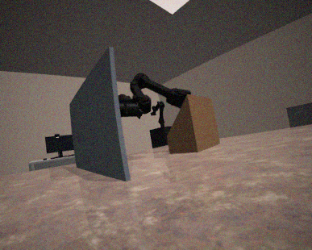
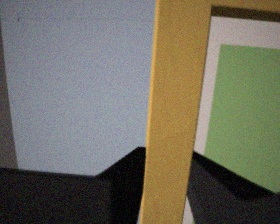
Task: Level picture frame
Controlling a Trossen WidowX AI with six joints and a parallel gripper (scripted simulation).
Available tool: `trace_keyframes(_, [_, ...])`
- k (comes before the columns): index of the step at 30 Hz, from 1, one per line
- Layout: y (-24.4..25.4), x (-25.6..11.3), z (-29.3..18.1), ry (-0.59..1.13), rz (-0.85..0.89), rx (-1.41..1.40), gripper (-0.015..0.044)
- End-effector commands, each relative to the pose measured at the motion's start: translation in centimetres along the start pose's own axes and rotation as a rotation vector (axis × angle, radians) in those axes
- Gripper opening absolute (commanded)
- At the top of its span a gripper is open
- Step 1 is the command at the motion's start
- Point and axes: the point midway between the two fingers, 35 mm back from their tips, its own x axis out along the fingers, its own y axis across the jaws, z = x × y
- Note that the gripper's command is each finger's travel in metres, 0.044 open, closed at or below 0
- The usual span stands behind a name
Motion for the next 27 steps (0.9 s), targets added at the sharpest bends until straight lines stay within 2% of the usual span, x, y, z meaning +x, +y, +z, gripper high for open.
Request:
trace_keyframes(1, [0.0, 0.0, 0.0, -0.002, -0.003, -0.020, 0.0000])
trace_keyframes(5, [0.0, 0.0, 0.0, -0.002, -0.003, -0.041, 0.0000])
trace_keyframes(15, [0.0, 0.0, 0.0, 0.000, 0.001, -0.026, 0.0260])
trace_keyframes(20, [-0.1, -1.0, 0.2, 0.000, 0.000, 0.003, 0.0260])
trace_keyframes(27, [-0.7, -9.9, -0.1, 0.005, -0.010, 0.275, 0.0260])
